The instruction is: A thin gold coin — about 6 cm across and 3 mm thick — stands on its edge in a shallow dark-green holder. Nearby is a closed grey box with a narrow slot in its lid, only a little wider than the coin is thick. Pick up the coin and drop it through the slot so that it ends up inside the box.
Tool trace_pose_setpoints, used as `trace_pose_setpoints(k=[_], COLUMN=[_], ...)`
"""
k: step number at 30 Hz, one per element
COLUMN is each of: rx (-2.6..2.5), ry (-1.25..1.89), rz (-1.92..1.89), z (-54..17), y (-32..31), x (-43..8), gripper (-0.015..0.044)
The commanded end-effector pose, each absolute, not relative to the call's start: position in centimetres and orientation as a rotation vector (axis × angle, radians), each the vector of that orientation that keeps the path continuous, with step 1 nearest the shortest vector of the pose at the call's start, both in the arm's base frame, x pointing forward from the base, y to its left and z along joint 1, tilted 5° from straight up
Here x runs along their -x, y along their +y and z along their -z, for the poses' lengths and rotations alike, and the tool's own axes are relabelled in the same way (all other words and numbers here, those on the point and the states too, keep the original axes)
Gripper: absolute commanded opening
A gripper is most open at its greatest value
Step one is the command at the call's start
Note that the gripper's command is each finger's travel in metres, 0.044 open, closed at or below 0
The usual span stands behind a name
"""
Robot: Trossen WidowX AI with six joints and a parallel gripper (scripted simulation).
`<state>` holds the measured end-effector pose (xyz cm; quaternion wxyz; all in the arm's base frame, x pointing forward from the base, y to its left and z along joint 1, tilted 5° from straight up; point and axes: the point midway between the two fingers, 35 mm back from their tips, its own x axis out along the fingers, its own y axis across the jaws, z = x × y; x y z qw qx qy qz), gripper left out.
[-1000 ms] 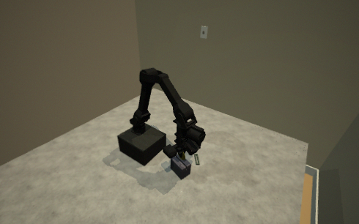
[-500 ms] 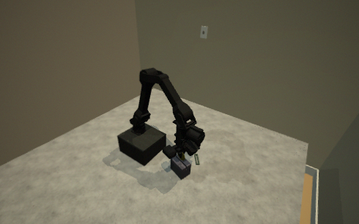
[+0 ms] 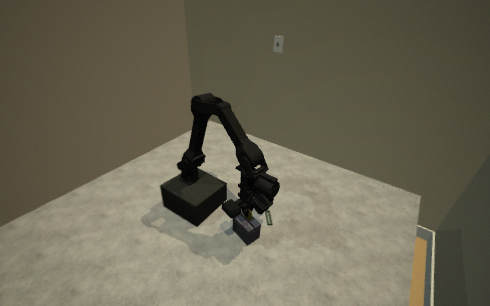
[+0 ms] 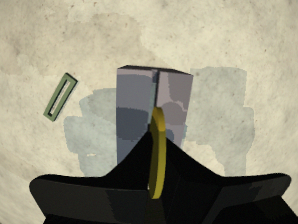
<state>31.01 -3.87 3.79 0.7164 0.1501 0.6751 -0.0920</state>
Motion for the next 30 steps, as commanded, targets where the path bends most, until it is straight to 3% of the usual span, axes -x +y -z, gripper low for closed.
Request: trace_pose_setpoints(k=[1, 15, 21, 30], rx=[-0.333, -0.337, -0.331, -0.331], ry=[1.500, 1.500, 1.494, 1.494], rz=[0.204, 0.208, 0.202, 0.202], z=[-3.47, -2.96, -3.24, -3.24], y=[-3.83, -3.78, -3.82, -3.82], x=[-30.88, -30.83, -30.99, -30.99], gripper=[0.0000, 0.0000, 0.0157, 0.0161])
